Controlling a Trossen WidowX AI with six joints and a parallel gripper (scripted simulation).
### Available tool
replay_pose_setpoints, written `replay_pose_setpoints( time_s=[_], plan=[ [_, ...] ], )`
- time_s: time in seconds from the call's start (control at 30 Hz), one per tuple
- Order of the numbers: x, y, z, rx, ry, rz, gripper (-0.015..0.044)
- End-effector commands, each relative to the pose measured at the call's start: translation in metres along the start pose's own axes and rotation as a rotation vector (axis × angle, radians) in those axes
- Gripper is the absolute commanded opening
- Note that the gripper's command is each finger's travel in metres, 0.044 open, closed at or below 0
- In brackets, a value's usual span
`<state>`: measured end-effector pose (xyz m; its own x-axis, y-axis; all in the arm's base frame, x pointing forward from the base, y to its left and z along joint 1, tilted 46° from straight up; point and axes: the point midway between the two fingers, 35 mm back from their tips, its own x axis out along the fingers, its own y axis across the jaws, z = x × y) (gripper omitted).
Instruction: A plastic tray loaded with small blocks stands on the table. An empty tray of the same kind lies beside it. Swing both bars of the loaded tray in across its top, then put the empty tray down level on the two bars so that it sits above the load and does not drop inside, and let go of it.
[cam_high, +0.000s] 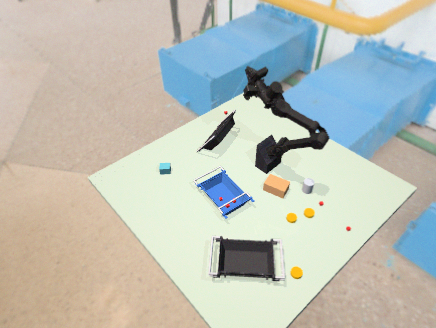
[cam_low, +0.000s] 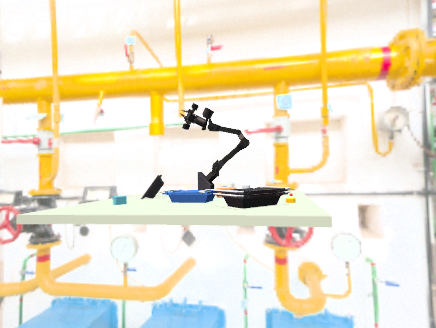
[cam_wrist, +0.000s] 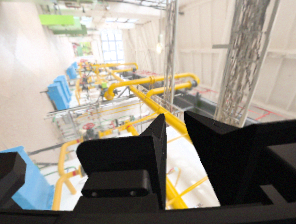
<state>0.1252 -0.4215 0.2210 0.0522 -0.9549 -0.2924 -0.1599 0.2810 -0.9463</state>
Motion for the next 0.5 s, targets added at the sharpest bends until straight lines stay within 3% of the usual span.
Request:
replay_pose_setpoints(
  time_s=[0.0,0.17,0.47],
  plan=[
    [0.010,0.038,0.062,0.025,-0.166,0.157,0.0089],
    [0.013,0.064,0.099,0.040,-0.263,0.280,0.0089],
    [-0.014,0.162,0.211,0.084,-0.495,0.783,0.0089]
  ],
)
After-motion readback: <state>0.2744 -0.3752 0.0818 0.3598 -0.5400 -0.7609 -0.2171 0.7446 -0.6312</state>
